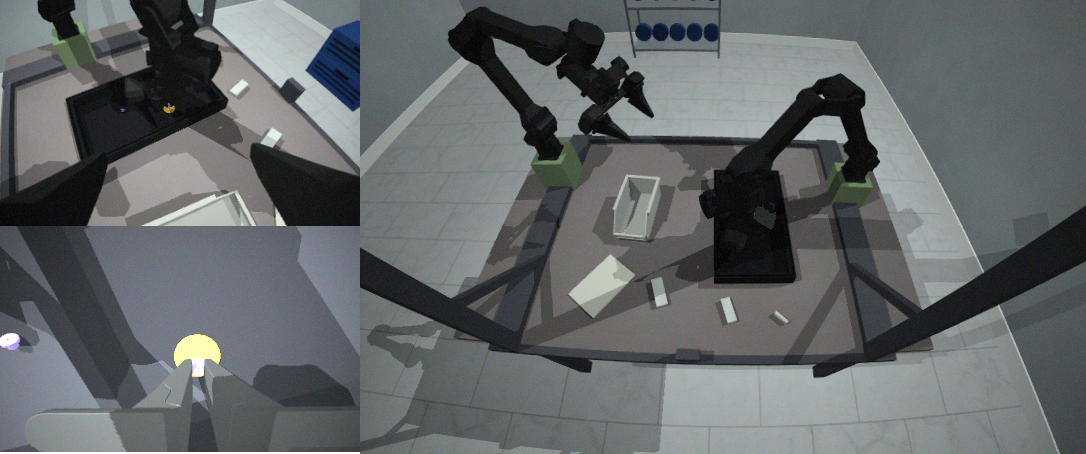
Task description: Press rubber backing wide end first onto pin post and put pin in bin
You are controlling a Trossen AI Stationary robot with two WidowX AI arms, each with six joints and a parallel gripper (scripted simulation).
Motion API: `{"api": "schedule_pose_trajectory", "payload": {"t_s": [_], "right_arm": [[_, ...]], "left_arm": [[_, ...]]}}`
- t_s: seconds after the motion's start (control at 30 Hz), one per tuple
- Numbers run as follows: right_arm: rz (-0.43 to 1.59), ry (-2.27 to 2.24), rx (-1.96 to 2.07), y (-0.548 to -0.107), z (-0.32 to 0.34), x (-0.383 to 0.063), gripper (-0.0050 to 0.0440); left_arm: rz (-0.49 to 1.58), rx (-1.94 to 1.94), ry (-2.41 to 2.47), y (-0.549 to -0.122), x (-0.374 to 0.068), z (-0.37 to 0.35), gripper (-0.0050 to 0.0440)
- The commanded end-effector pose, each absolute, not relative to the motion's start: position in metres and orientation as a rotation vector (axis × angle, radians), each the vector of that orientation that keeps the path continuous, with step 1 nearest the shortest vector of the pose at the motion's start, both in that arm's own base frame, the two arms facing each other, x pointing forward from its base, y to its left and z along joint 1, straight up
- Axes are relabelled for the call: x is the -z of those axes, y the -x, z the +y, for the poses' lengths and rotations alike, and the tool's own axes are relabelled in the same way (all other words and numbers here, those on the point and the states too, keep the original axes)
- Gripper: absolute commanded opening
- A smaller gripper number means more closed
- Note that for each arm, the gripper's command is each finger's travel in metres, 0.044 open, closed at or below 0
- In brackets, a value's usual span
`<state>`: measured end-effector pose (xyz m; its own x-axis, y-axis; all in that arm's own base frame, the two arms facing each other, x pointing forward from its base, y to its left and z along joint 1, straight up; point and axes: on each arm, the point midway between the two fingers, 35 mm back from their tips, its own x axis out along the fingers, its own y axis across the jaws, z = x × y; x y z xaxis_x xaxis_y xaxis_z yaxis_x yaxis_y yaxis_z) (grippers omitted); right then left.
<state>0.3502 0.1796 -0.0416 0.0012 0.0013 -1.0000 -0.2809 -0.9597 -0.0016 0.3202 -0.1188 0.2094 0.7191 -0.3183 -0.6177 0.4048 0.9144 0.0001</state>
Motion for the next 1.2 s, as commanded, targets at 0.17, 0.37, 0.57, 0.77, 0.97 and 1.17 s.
{"api": "schedule_pose_trajectory", "payload": {"t_s": [0.17,0.37,0.57,0.77,0.97,1.17], "right_arm": [[0.279,2.083,-2.039,-0.3540,0.1825,0.0333,-0.0050],[0.279,2.083,-2.039,-0.3538,0.1826,0.0333,-0.0050],[0.279,2.084,-2.039,-0.3548,0.1809,0.0331,-0.0050],[0.279,2.084,-2.039,-0.3547,0.1811,0.0331,-0.0050],[0.279,2.084,-2.039,-0.3545,0.1815,0.0334,-0.0050],[0.289,2.074,-2.057,-0.3502,0.1800,0.0395,-0.0050]], "left_arm": [[0.633,0.402,-0.136,-0.3208,-0.2178,-0.1189,0.0440],[0.633,0.402,-0.136,-0.3208,-0.2178,-0.1189,0.0440],[0.633,0.402,-0.136,-0.3208,-0.2178,-0.1189,0.0440],[0.633,0.402,-0.136,-0.3208,-0.2178,-0.1189,0.0440],[0.633,0.402,-0.136,-0.3208,-0.2178,-0.1189,0.0440],[0.633,0.402,-0.136,-0.3208,-0.2178,-0.1189,0.0440]]}}
